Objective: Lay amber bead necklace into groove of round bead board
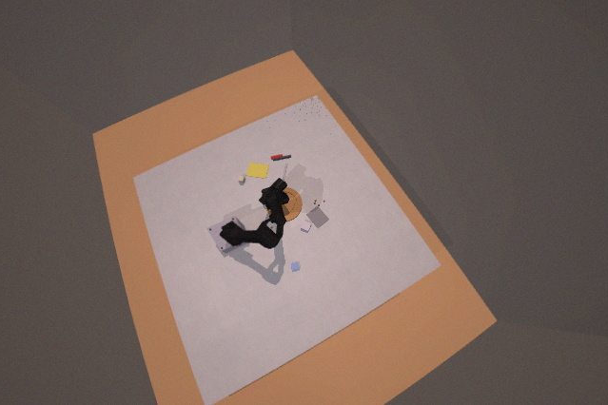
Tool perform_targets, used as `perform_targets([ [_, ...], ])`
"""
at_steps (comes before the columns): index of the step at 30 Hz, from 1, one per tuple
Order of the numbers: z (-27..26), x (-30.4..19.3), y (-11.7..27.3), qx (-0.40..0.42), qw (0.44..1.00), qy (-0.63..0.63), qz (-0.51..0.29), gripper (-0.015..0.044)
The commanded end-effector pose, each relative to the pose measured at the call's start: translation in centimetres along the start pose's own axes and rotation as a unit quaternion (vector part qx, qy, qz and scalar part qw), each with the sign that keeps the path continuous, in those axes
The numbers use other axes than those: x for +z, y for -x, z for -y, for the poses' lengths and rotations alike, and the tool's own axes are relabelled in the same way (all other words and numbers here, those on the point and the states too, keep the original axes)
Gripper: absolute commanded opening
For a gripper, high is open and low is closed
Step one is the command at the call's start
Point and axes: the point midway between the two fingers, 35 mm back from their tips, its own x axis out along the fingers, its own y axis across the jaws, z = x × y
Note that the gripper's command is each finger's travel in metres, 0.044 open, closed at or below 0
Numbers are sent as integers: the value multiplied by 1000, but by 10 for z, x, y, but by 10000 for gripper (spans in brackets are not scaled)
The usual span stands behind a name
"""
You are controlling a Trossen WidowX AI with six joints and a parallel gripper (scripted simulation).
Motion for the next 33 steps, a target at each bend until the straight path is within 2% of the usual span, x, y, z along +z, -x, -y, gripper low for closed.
perform_targets([
  [1, 0, 0, 3, 0, 1000, -1, -1, 440],
  [26, 0, 0, 3, 0, 1000, -1, -1, 440],
  [33, -5, 10, 35, 1, 996, 88, -1, 256],
])
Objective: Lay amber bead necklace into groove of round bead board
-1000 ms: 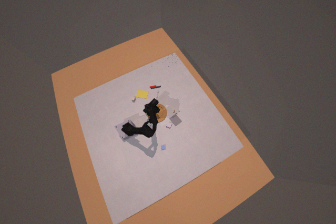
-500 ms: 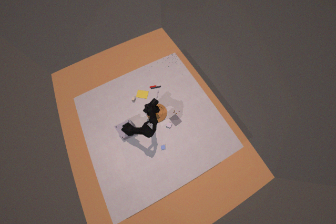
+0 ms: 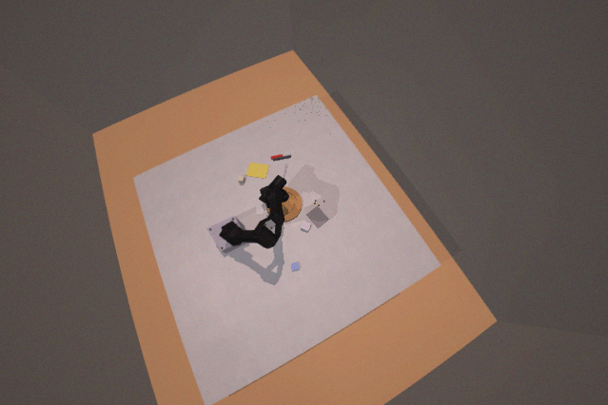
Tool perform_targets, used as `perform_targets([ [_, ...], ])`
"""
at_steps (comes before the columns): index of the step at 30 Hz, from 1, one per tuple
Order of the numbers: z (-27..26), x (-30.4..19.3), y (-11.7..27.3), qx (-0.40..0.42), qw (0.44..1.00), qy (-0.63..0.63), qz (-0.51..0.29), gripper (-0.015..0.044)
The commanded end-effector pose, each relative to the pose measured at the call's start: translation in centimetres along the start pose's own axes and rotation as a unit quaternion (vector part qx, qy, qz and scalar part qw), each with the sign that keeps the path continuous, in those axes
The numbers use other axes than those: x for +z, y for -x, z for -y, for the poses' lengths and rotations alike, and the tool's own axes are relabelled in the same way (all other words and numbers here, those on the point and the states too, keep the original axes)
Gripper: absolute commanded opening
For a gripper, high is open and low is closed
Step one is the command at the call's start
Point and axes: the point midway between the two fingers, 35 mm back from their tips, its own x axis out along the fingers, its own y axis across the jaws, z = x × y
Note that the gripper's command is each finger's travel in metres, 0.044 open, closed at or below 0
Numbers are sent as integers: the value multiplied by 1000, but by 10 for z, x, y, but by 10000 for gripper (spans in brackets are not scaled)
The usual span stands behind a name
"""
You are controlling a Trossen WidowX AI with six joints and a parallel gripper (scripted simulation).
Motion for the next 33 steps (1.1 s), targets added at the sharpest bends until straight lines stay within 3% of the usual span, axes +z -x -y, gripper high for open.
perform_targets([
  [1, -3, 8, 19, 4, 999, 43, 6, 230],
  [6, -3, 8, 19, 4, 999, 43, 6, 120],
  [33, -4, 9, -16, 4, 999, 43, 7, 120],
])
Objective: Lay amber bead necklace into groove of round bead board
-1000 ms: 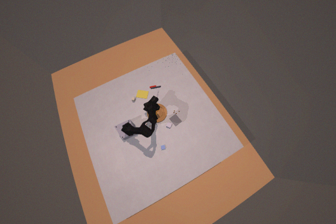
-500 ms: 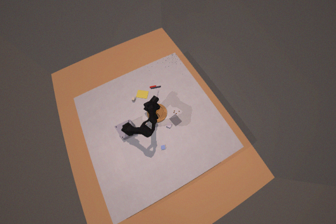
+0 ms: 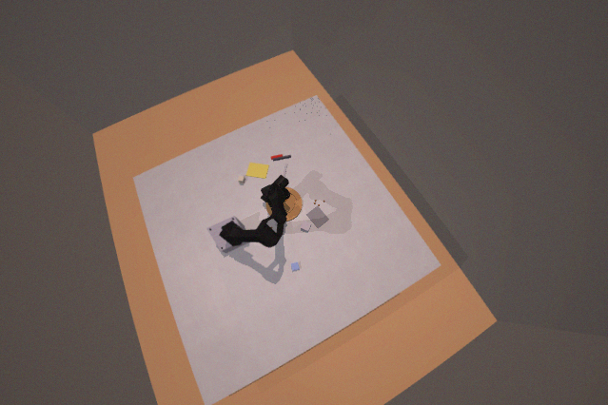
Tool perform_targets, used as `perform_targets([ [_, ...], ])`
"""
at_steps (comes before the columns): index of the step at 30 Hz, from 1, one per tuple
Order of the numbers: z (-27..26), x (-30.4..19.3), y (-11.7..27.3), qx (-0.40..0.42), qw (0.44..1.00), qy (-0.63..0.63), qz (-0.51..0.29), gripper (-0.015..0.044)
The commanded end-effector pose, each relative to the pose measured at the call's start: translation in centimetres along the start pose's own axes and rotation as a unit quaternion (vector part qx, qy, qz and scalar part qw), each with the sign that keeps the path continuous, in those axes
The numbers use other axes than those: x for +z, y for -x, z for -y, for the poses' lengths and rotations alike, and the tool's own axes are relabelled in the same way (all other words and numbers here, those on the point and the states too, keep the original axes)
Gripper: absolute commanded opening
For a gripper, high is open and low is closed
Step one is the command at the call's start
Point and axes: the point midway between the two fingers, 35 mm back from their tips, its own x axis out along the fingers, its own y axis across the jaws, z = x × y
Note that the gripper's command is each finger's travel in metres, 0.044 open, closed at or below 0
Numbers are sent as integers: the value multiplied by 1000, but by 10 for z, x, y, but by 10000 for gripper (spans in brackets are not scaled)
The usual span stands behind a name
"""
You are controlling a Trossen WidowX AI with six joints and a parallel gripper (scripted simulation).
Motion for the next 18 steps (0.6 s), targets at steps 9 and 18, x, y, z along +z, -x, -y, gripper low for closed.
perform_targets([
  [9, 2, -4, -13, -4, 1000, 6, -5, 120],
  [18, 1, -2, -11, -2, 1000, 2, -3, 0],
])
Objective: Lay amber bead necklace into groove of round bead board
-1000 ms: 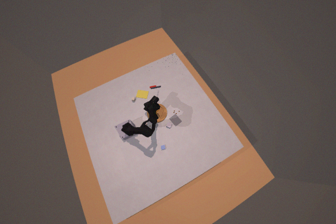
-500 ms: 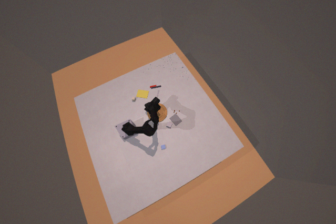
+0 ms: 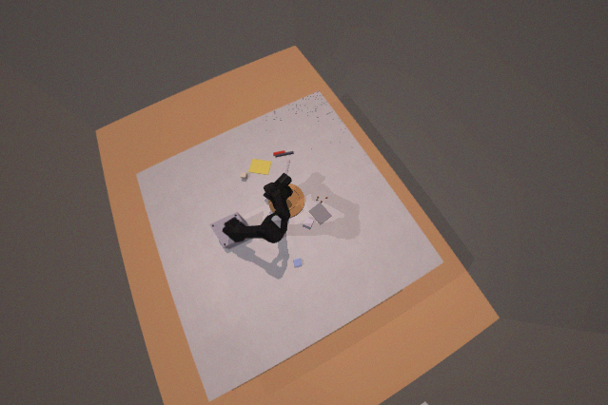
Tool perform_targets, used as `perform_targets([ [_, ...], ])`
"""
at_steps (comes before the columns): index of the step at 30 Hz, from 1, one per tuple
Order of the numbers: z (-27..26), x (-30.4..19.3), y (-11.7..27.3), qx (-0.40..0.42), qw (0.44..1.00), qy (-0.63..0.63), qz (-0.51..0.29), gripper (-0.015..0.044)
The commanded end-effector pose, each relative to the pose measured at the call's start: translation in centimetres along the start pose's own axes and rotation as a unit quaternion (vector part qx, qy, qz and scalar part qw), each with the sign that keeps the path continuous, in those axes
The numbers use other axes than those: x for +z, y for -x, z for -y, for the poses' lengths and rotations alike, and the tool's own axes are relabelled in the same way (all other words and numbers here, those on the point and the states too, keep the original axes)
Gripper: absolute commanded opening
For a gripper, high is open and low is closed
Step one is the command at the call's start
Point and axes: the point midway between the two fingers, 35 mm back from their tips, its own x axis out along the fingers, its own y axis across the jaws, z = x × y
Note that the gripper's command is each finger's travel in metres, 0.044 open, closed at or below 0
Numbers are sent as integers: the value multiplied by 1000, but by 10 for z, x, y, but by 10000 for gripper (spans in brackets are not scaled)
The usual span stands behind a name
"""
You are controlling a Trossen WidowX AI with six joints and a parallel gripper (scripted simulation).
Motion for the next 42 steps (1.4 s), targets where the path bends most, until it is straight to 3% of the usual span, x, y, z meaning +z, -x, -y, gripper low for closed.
perform_targets([
  [1, 0, 0, 0, 0, 1000, 0, 0, 0],
  [42, 0, -1, 11, -2, 1000, 2, -1, 0],
])
